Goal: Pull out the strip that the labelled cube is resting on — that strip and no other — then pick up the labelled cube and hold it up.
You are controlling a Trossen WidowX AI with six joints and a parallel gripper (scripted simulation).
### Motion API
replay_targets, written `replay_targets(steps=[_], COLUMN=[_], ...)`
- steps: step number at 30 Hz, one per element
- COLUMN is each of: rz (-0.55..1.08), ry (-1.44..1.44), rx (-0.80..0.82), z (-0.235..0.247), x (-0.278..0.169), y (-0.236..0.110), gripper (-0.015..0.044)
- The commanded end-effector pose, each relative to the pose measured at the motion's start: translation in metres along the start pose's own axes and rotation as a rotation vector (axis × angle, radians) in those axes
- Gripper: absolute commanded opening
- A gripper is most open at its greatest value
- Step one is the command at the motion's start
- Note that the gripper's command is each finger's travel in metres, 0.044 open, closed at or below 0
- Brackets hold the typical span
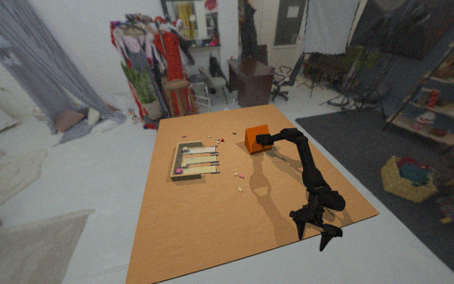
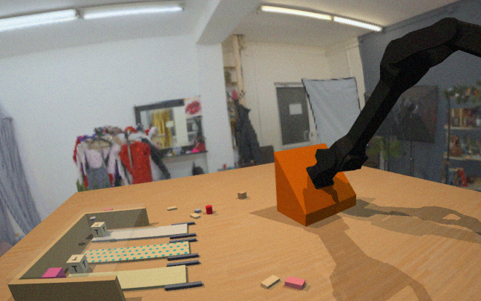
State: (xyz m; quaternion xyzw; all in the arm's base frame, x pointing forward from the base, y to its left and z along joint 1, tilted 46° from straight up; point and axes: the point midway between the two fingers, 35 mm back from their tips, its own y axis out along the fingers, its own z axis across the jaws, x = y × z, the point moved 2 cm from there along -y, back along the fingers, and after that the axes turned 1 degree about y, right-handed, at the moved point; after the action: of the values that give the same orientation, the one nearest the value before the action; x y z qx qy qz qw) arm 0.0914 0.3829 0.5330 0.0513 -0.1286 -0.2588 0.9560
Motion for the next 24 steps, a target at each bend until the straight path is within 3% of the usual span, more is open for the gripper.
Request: replay_targets(steps=[1,5,14,24], rz=[-0.001,-0.029,-0.106,-0.139], ry=[-0.003,-0.063,-0.294,-0.456], rx=[-0.002,-0.042,-0.255,-0.514], z=[-0.001,-0.024,-0.138,-0.268], x=[0.001,0.021,0.123,0.244], y=[0.001,0.012,0.036,-0.010], gripper=[0.0400,0.0400,0.0400,0.0400])
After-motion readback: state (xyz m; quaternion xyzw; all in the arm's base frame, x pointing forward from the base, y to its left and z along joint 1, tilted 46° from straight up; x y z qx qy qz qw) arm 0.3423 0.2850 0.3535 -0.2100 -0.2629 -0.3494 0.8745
